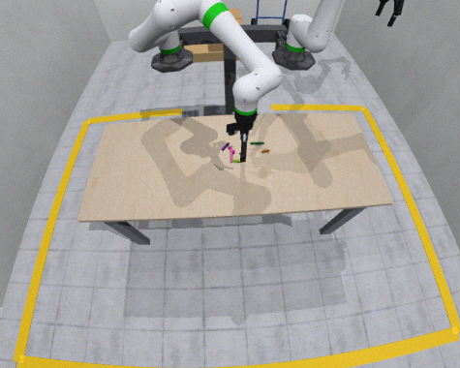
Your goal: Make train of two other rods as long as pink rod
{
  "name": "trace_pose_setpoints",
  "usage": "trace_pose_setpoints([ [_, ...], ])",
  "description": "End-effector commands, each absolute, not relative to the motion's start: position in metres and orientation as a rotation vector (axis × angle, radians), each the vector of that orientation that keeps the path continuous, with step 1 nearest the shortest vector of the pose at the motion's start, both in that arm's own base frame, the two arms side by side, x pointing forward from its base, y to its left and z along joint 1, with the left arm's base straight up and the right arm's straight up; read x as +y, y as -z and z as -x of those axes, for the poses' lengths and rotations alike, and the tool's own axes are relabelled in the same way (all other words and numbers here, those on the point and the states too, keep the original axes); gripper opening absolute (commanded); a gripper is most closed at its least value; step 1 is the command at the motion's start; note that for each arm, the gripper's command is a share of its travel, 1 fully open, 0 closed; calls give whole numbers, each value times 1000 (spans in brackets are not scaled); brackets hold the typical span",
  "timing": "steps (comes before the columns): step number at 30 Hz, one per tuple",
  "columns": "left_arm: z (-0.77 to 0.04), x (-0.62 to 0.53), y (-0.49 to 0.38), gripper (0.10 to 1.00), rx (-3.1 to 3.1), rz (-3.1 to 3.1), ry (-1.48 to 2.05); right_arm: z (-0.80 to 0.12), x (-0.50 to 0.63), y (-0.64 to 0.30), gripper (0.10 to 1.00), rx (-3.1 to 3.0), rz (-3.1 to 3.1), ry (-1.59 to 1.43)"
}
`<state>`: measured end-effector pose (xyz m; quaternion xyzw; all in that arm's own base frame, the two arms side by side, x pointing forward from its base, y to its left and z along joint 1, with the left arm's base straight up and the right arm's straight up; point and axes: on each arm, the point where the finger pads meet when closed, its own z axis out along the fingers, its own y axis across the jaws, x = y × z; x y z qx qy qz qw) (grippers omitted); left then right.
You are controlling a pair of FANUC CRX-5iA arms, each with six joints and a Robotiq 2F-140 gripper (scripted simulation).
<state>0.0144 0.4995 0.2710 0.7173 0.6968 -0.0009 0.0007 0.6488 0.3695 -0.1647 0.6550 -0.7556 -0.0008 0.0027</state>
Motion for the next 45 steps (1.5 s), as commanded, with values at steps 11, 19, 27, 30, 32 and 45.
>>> trace_pose_setpoints([
  [11,-15,500,-272,1000,2189,-2254,0,-656,344,166,231,-2420,-2007,-1],
  [19,-15,500,-272,1000,2189,-2254,0,-656,344,166,231,-2420,-2007,-1],
  [27,-15,500,-272,1000,2189,-2254,0,-656,344,167,231,-2420,-2007,-1],
  [30,-15,500,-272,1000,2189,-2254,0,-656,344,167,231,-2420,-2007,-1],
  [32,-15,500,-272,1000,2189,-2254,0,-656,344,168,231,-2420,-2007,-1],
  [45,-15,500,-272,1000,2189,-2254,0,-656,344,179,231,-2420,-2007,-1],
])
